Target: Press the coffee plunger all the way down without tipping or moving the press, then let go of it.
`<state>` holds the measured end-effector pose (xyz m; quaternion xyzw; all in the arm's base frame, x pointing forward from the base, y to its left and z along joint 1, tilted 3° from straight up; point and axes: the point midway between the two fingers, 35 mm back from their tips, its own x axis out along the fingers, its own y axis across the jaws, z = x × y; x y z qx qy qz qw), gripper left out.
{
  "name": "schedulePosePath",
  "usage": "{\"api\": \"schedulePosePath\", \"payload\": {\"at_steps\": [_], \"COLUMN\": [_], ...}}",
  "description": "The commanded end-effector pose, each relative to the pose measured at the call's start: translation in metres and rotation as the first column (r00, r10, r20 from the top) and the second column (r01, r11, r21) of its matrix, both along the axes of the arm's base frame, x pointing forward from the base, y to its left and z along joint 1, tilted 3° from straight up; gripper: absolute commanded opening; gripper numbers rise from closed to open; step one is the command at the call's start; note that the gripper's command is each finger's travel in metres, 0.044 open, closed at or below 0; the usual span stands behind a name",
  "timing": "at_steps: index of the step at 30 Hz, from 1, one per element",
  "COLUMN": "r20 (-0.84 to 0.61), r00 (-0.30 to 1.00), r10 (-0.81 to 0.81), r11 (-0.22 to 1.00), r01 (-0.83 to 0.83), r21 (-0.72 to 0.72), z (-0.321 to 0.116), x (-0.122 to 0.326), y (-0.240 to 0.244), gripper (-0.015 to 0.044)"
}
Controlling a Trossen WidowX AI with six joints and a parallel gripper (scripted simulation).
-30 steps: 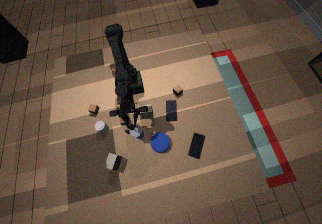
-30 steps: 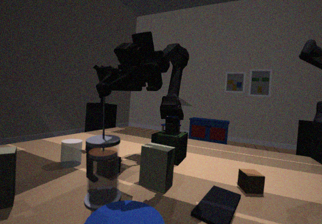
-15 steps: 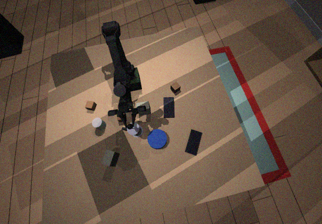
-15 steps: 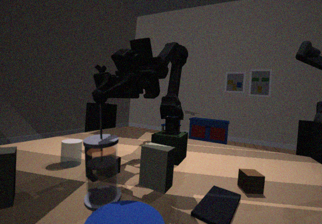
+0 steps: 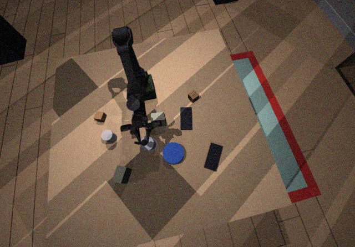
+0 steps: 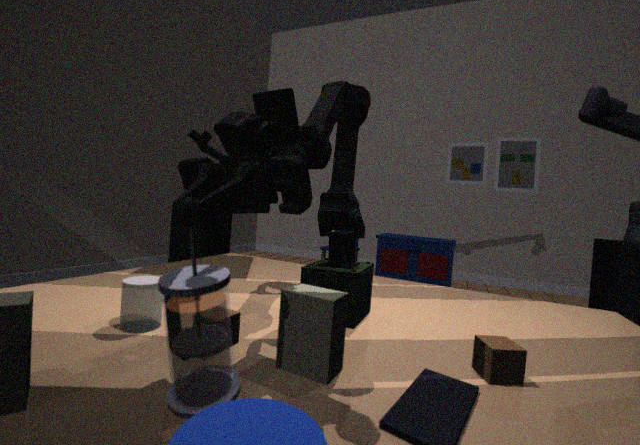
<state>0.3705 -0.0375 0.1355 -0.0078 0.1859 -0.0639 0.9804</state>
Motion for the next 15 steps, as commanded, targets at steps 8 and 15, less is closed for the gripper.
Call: {"api": "schedulePosePath", "payload": {"at_steps": [8,15], "r20": [-0.104,-0.103], "r00": [0.995,0.995], "r10": [0.002,0.002], "r11": [1.000,1.000], "r01": [-0.002,-0.002], "r21": [0.003,0.003], "z": [-0.042,-0.041], "x": [0.001,0.006], "y": [-0.002,-0.003], "gripper": [0.0122,0.0122]}}
